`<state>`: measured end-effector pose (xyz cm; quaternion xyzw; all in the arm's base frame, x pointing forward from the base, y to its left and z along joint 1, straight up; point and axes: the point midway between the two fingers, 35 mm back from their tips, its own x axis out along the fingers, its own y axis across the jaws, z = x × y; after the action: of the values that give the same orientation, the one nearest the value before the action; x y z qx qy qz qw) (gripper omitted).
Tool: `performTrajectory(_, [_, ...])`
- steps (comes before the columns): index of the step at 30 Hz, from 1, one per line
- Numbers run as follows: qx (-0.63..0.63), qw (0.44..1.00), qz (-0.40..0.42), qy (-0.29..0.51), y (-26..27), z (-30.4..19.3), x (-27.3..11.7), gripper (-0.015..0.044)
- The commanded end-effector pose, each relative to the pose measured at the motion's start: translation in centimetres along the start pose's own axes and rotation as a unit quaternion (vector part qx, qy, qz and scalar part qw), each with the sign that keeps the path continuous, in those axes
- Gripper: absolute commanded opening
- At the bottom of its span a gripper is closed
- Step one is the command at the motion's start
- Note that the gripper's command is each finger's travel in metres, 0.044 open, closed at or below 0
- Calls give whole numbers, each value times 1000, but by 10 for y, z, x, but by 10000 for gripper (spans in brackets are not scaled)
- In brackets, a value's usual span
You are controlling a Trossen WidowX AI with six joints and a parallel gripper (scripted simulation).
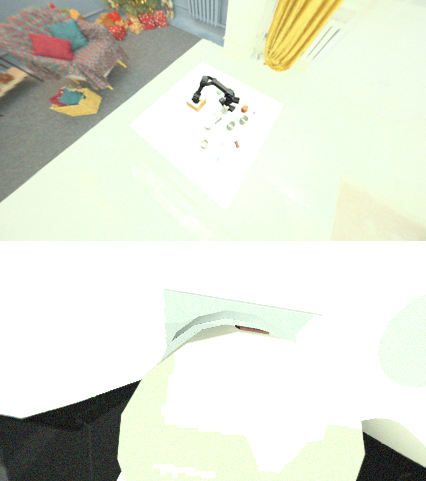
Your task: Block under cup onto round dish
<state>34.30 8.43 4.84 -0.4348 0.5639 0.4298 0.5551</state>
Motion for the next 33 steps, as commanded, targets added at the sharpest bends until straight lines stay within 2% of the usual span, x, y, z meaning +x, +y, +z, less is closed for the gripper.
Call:
performTrajectory(1, [-6,1000,-11,-15,-4,8,-12,0])
performTrajectory(33, [-6,1000,-11,-15,0,5,-53,0])
